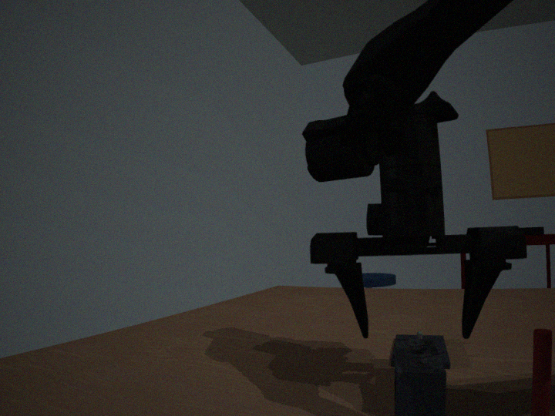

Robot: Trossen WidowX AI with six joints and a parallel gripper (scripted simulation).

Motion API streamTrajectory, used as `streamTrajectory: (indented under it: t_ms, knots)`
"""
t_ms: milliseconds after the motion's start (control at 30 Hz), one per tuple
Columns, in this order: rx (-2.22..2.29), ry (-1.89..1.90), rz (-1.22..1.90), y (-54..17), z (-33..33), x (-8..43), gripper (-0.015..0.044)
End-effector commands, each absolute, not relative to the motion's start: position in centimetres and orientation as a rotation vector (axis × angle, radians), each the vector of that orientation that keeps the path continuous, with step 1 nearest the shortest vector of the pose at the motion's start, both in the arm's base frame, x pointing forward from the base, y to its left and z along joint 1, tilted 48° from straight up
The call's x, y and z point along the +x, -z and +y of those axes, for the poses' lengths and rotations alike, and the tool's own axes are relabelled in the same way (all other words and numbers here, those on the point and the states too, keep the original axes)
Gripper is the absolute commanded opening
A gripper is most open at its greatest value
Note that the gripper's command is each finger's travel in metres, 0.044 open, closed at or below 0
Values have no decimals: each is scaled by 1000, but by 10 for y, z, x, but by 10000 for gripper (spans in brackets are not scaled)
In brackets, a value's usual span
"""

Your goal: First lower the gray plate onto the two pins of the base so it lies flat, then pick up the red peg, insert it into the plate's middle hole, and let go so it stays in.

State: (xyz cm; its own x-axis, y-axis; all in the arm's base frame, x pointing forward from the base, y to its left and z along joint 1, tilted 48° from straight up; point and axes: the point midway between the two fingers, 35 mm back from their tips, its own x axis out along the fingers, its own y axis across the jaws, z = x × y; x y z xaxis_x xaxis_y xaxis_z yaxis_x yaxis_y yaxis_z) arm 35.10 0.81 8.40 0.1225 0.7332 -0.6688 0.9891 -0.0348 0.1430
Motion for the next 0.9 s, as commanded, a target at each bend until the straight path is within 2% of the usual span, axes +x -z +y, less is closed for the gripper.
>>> streamTrajectory:
  t_ms: [0,867]
  knots:
    - [1831,572,1668,-79,13,351,440]
    - [1833,570,1669,-51,44,356,440]
